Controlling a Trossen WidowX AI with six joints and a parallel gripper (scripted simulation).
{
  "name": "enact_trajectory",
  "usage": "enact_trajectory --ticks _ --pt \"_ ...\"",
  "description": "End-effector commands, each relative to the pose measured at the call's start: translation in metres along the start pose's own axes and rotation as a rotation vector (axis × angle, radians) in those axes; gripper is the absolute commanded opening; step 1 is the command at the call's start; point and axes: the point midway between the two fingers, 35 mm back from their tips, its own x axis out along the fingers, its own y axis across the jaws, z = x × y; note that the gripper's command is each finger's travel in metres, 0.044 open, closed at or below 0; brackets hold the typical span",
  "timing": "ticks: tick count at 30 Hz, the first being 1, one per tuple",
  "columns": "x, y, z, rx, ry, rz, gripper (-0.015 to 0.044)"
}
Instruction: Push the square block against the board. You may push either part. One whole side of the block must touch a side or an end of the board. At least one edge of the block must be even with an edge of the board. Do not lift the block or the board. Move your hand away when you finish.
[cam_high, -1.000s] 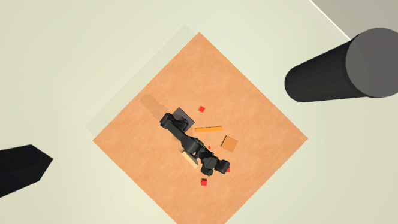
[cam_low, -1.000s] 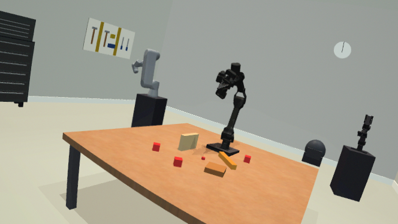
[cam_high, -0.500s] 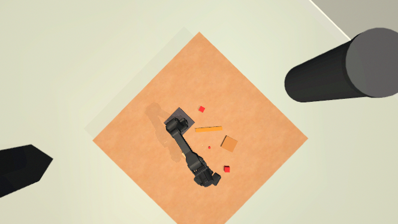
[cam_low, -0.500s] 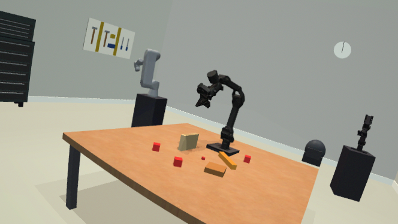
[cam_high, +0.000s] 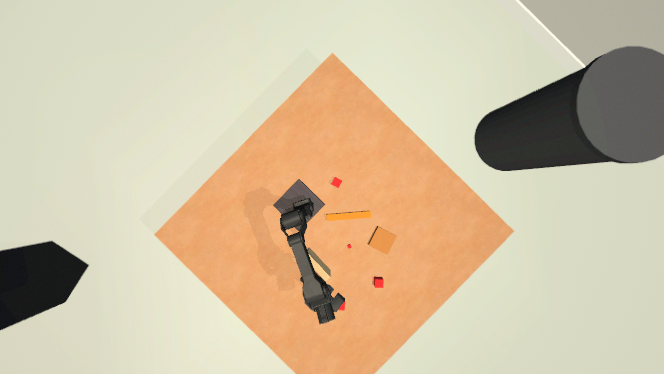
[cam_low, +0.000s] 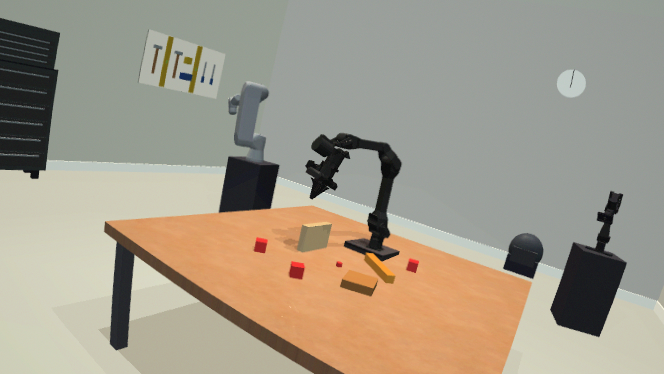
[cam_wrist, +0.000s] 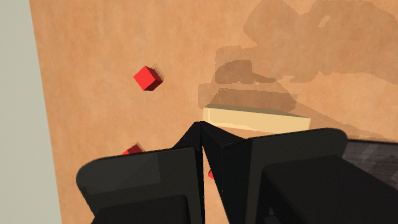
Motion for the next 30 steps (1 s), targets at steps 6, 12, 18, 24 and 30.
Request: enact_trajectory --ticks 6,12,18,24,30 --pt "0.043 -0.058 0.013 0.103 0.142 -0.223 0.0" --pt "0.054 -0.081 0.016 0.152 0.203 -0.299 0.0" --pt "0.072 -0.085 0.012 0.151 0.203 -0.299 0.0" --pt "0.101 -0.094 0.005 0.15 0.203 -0.298 0.0" --pt "0.101 -0.094 0.003 0.15 0.203 -0.298 0.0"
